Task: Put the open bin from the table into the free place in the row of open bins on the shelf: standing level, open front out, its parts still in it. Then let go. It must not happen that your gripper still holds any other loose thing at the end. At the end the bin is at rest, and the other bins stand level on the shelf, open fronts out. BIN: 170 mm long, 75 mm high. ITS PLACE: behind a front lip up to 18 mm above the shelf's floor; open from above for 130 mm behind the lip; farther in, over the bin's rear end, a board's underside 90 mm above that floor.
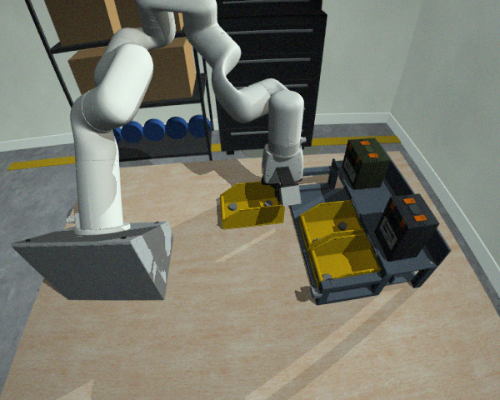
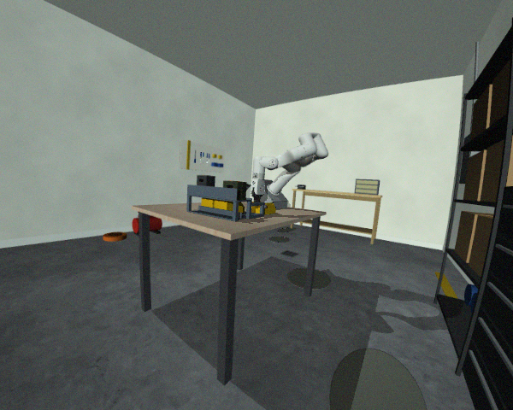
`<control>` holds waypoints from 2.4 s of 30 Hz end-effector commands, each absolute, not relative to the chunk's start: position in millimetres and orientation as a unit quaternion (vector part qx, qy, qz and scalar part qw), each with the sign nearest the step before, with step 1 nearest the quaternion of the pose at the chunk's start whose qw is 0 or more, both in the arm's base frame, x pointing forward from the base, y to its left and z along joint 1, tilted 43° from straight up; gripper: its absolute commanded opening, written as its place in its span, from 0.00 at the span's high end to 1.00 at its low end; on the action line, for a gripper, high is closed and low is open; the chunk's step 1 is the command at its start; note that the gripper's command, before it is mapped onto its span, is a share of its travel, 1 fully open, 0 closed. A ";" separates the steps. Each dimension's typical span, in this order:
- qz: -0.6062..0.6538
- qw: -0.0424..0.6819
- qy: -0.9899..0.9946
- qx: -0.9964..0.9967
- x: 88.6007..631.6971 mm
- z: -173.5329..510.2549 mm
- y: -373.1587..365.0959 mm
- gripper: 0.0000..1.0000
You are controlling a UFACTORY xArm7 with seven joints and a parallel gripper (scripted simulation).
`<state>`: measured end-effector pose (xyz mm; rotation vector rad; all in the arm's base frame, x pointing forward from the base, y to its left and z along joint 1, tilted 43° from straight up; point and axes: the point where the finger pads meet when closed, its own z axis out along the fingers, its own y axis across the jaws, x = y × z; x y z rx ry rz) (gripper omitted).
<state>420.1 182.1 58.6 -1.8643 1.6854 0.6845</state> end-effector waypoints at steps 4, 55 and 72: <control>0.252 0.267 0.625 -0.689 421.5 59.7 180.6 1.00; 0.252 0.267 0.625 -0.689 421.5 59.7 180.6 1.00; 0.252 0.266 0.625 -0.689 421.7 65.5 175.2 1.00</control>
